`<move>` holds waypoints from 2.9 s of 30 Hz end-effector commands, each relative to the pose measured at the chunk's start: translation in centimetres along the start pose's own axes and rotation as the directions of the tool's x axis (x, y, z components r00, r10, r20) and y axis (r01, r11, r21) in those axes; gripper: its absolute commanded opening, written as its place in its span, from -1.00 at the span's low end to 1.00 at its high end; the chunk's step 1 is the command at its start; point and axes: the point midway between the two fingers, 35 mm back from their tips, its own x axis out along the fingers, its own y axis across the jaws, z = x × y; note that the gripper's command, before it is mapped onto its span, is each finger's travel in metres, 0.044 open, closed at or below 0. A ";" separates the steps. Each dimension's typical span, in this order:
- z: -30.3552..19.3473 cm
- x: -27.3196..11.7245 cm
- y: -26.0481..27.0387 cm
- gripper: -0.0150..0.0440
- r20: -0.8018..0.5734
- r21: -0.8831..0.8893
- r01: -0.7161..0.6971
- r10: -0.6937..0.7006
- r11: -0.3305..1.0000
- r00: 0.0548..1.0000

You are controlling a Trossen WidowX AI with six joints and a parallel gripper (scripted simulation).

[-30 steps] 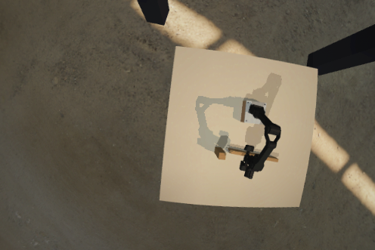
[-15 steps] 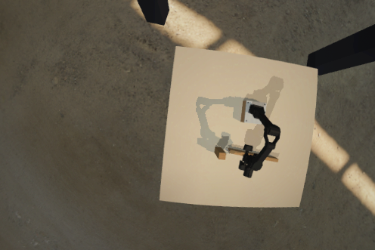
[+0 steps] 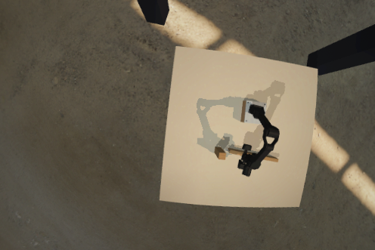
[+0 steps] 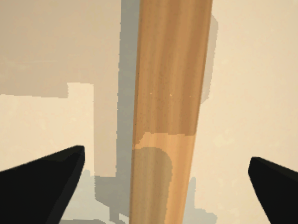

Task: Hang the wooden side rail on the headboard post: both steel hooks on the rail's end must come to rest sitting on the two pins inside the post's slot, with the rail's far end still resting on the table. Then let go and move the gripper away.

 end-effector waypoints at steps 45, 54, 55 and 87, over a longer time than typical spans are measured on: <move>0.1 3.8 0.5 -0.49 0.004 -0.003 -0.013 0.013 1.000 1.000; 0.1 3.7 0.6 -0.49 0.004 -0.034 -0.013 0.013 0.999 1.000; 0.1 3.7 0.6 -0.49 0.004 -0.042 -0.013 0.013 0.999 1.000; 0.0 3.7 0.3 -0.49 0.001 -0.106 -0.020 0.020 0.994 1.000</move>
